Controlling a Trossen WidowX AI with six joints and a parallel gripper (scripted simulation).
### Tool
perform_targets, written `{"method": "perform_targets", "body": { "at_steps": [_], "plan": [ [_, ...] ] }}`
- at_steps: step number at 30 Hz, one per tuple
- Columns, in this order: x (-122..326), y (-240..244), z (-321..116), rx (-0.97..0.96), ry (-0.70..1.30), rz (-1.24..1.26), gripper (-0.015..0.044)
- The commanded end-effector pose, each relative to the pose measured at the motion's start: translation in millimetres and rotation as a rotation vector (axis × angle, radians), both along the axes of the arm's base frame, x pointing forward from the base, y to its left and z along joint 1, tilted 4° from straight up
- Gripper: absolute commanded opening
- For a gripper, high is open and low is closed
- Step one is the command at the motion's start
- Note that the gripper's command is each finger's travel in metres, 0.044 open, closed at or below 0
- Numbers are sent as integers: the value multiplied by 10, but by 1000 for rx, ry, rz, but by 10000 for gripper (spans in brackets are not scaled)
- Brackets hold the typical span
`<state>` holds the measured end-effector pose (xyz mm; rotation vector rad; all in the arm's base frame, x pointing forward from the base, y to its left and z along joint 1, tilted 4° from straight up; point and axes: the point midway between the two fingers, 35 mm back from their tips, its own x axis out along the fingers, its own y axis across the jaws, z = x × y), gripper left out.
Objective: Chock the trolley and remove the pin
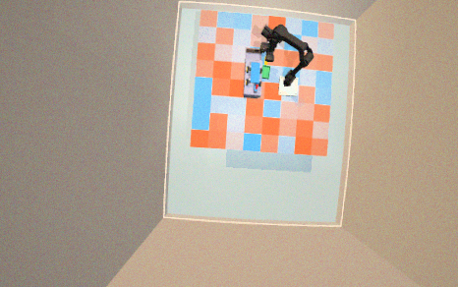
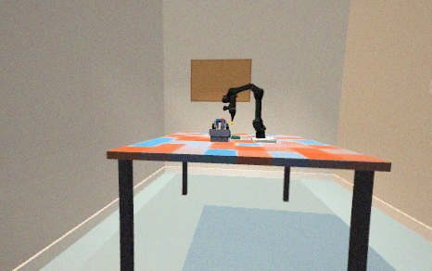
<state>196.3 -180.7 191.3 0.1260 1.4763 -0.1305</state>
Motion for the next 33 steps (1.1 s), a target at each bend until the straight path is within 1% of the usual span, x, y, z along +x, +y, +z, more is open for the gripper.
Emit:
{"method": "perform_targets", "body": {
  "at_steps": [1, 8, 12, 22, 26, 33],
  "plan": [
    [16, -122, -8, 4, -3, 5, 0],
    [11, -182, -12, 117, -22, 15, 0],
    [18, -184, -13, 117, -22, 15, 0],
    [282, -253, -47, 116, -24, 16, 0],
    [306, -258, -54, 116, -24, 16, 0],
    [317, -245, -218, 116, -24, 16, 0]
  ]
}}
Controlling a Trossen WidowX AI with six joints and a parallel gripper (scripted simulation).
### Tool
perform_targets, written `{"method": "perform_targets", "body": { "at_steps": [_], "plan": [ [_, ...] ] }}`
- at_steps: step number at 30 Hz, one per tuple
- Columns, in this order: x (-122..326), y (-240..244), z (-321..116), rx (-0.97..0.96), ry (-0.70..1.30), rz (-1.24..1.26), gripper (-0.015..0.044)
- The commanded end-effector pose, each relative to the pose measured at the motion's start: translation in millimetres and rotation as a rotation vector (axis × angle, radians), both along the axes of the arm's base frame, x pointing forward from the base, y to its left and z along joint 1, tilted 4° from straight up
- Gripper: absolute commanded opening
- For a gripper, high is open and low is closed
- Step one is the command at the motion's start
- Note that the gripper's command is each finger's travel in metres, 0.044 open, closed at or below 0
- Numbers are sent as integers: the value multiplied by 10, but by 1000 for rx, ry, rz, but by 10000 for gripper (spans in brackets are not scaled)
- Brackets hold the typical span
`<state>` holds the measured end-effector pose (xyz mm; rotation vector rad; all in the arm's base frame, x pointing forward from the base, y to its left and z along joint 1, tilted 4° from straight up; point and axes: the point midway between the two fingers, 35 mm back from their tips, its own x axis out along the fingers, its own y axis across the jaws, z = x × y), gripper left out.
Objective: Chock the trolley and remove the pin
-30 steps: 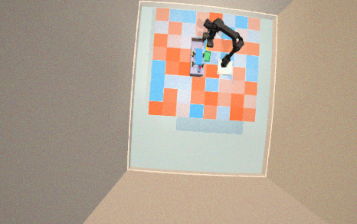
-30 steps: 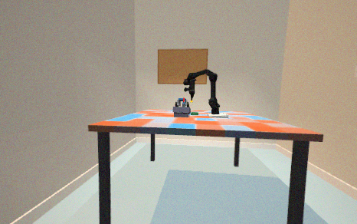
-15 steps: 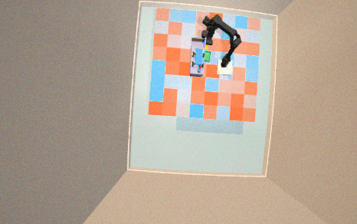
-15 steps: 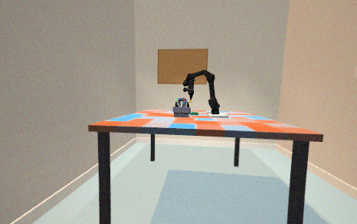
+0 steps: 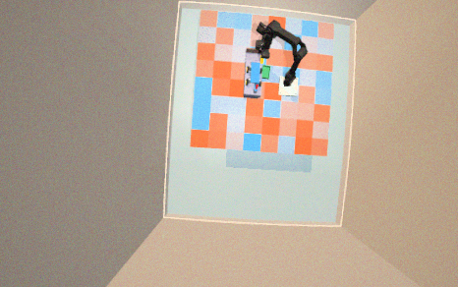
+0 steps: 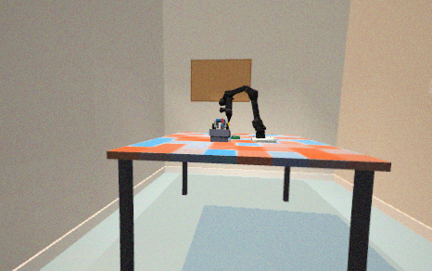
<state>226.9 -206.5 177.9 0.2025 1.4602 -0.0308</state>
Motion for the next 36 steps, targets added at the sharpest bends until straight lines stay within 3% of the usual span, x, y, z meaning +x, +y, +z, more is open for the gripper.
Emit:
{"method": "perform_targets", "body": {
  "at_steps": [1, 20, 36],
  "plan": [
    [14, 14, -105, 5, 1, -4, 0],
    [74, 67, -543, 6, 0, -4, 0],
    [84, 180, -516, 7, 0, -4, 0]
  ]
}}
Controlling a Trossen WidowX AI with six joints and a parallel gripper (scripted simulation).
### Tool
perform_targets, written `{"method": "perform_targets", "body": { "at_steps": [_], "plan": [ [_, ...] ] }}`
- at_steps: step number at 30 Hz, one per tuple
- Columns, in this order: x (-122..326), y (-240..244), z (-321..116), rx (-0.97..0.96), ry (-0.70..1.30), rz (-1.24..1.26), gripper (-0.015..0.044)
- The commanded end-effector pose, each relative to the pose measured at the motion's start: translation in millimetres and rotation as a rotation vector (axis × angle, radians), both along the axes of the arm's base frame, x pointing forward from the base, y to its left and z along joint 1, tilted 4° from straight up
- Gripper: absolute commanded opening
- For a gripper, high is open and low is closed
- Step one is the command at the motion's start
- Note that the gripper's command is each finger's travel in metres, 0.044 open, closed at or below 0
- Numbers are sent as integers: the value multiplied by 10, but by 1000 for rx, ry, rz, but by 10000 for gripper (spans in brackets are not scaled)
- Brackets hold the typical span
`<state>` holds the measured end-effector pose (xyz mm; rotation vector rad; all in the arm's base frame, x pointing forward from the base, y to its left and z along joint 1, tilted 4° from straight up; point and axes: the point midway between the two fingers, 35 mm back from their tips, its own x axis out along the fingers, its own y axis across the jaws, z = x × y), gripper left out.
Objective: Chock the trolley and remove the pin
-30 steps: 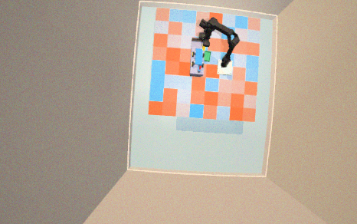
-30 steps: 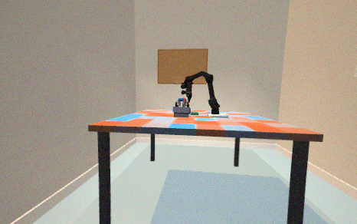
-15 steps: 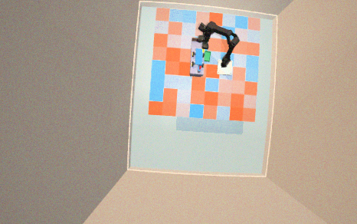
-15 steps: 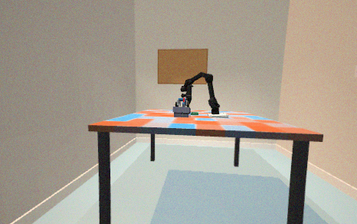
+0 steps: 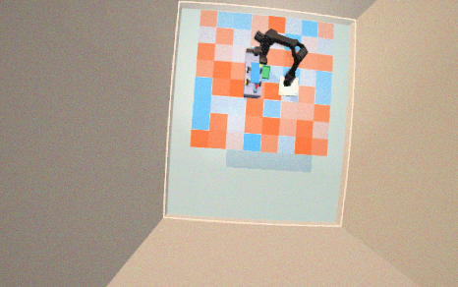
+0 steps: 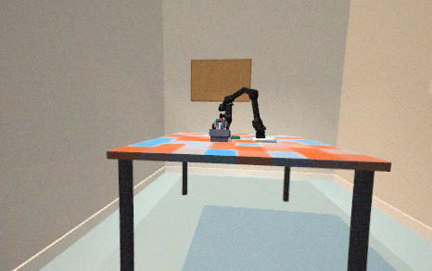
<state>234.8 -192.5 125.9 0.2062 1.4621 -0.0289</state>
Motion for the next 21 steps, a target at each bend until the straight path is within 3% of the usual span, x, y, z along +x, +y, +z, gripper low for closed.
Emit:
{"method": "perform_targets", "body": {
  "at_steps": [1, 21],
  "plan": [
    [7, 49, 7, 3, -2, -3, 0],
    [41, 226, 42, 5, -2, -3, 0]
  ]
}}
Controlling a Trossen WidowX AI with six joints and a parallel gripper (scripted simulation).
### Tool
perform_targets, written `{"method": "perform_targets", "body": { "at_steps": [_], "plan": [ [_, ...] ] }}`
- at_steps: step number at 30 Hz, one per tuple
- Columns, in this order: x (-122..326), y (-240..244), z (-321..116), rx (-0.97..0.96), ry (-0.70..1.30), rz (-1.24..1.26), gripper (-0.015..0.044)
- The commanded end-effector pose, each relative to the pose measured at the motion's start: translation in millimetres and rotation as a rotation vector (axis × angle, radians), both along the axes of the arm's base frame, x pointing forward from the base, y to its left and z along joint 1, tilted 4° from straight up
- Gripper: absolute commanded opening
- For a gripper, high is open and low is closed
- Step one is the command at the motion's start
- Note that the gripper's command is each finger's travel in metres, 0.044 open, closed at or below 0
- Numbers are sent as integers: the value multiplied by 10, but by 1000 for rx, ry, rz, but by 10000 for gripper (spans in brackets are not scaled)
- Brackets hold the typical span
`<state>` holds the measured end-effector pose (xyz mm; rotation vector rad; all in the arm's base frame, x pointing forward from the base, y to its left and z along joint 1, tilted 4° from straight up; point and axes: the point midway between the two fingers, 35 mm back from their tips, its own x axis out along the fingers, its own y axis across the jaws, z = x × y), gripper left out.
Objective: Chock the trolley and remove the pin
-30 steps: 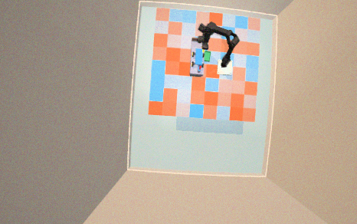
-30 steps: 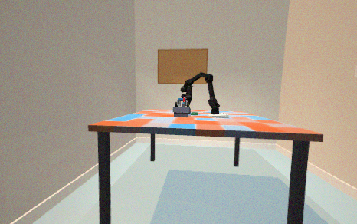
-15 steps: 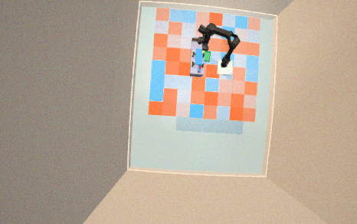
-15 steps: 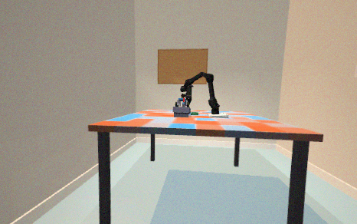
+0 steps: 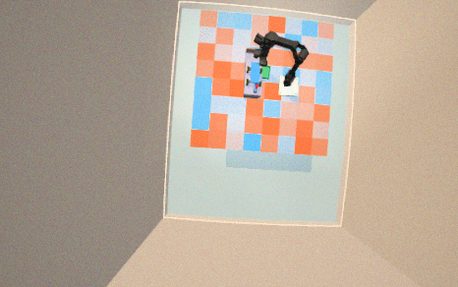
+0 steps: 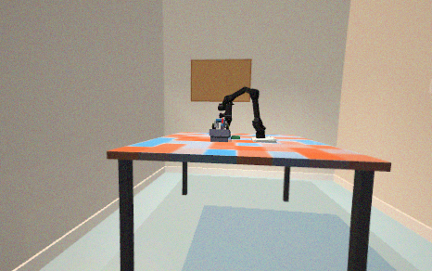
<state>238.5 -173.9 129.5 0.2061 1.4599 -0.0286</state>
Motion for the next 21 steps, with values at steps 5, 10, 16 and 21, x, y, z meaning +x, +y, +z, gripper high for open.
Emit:
{"method": "perform_targets", "body": {
  "at_steps": [5, 10, 16, 21],
  "plan": [
    [13, 85, 13, 5, 0, -3, 0],
    [6, 39, 6, -1, 1, -1, 0],
    [6, 39, 6, -1, 1, -1, 53],
    [6, 39, 6, -1, 1, -1, 184]
  ]
}}
